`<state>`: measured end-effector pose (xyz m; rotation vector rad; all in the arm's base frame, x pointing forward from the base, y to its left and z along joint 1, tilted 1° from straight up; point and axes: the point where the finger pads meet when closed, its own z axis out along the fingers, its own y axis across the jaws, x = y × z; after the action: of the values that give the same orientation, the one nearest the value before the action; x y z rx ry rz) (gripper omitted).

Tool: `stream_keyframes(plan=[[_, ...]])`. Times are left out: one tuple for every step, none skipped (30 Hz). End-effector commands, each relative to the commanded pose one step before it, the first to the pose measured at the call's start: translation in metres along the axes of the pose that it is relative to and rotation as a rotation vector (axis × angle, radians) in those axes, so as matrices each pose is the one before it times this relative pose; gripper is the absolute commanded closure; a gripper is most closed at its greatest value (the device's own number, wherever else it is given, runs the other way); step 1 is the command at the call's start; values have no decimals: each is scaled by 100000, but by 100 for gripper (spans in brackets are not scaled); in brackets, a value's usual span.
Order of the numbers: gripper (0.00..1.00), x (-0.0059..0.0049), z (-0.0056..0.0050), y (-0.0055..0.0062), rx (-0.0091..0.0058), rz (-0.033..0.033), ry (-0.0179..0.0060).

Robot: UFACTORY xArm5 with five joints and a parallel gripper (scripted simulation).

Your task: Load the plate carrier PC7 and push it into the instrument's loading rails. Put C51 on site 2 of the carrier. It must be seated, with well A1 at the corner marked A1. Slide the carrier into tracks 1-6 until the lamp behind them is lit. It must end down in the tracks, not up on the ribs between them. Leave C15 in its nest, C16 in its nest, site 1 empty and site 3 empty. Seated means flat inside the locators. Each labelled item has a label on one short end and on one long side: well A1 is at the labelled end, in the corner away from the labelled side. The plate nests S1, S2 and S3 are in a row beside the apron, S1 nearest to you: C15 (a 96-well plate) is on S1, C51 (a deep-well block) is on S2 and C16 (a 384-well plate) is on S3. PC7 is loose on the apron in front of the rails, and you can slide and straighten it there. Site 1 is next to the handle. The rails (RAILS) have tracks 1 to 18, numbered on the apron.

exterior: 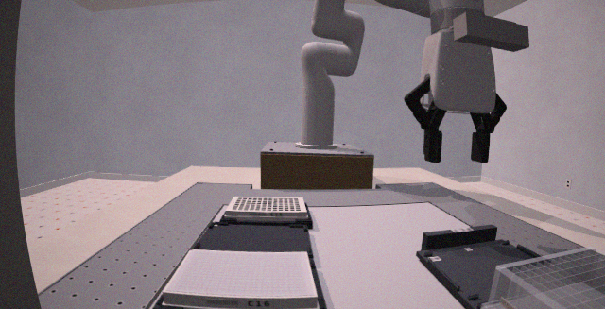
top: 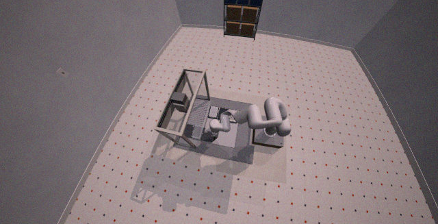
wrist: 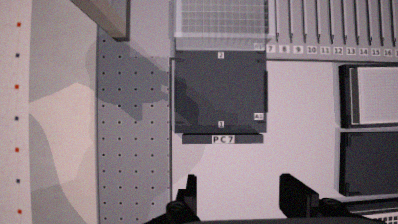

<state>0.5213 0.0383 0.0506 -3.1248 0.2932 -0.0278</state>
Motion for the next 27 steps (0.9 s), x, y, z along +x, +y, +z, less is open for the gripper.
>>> stream_keyframes(plan=[[19, 177, -793, -36, 140, 3, 520], [19, 1, -167, 3, 0, 0, 0], [19, 1, -167, 3, 0, 0, 0], [19, 1, -167, 3, 0, 0, 0], [19, 1, -167, 3, 0, 0, 0], [19, 1, -167, 3, 0, 0, 0], [19, 1, -167, 3, 0, 0, 0], [19, 1, -167, 3, 0, 0, 0], [19, 1, -167, 3, 0, 0, 0], [19, 1, -167, 3, 0, 0, 0], [19, 0, 0, 0, 0, 0, 0], [19, 0, 0, 0, 0, 0, 0], [19, 1, -167, 3, 0, 0, 0], [19, 1, -167, 3, 0, 0, 0], [19, 1, -167, 3, 0, 0, 0], [19, 1, -167, 3, 0, 0, 0], [19, 1, -167, 3, 0, 0, 0], [19, 1, -167, 3, 0, 0, 0], [19, 1, -167, 3, 0, 0, 0], [19, 1, -167, 3, 0, 0, 0], [19, 1, -167, 3, 0, 0, 0], [19, 1, -167, 3, 0, 0, 0], [19, 1, -167, 3, 0, 0, 0], [19, 1, -167, 3, 0, 0, 0], [19, 1, -167, 3, 0, 0, 0], [19, 1, -167, 3, 0, 0, 0], [19, 1, -167, 3, 0, 0, 0]])
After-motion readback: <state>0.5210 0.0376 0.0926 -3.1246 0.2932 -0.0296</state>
